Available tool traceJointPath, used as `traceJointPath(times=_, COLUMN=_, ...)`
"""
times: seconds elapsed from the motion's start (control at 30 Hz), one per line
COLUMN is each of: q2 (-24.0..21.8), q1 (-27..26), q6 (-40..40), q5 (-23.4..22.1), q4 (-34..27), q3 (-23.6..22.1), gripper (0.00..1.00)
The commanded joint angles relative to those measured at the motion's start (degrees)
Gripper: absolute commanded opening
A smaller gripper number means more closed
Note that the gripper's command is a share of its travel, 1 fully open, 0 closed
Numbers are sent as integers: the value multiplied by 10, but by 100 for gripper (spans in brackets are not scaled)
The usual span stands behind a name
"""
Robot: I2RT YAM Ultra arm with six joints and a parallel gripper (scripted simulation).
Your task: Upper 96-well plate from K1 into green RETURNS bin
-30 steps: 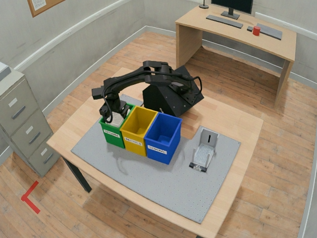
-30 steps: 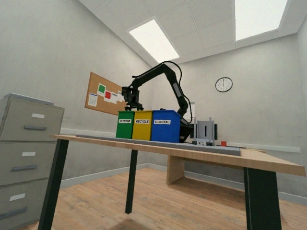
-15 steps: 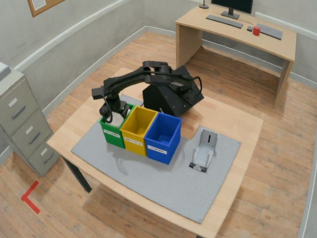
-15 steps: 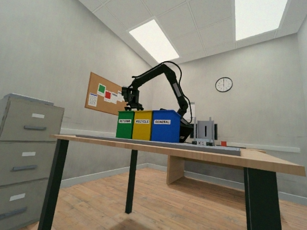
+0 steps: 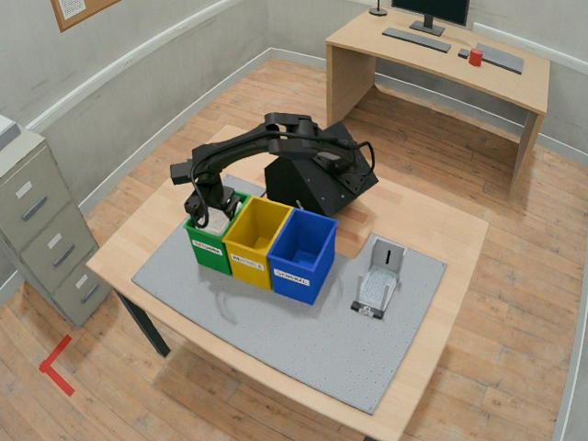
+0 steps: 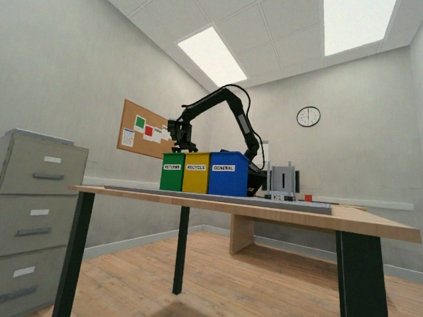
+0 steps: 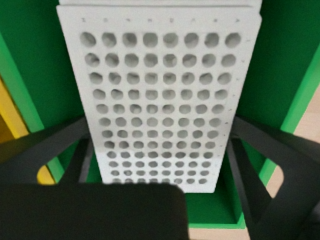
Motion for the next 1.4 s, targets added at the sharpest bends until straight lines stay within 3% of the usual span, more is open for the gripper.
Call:
traceJointPath(times=0.0, q2=-3, q1=-14, q6=1, q5=-7, q4=-5, q3=22, gripper=0)
traceJointPath(times=0.37, q2=-1, q1=-14, q6=2, q5=-7, q4=-6, q3=24, gripper=0)
traceJointPath(times=0.4, q2=-1, q1=-14, q6=2, q5=-7, q4=-5, q3=24, gripper=99)
traceJointPath(times=1.37, q2=-1, q1=-14, q6=1, q5=-7, q4=-5, q3=24, gripper=99)
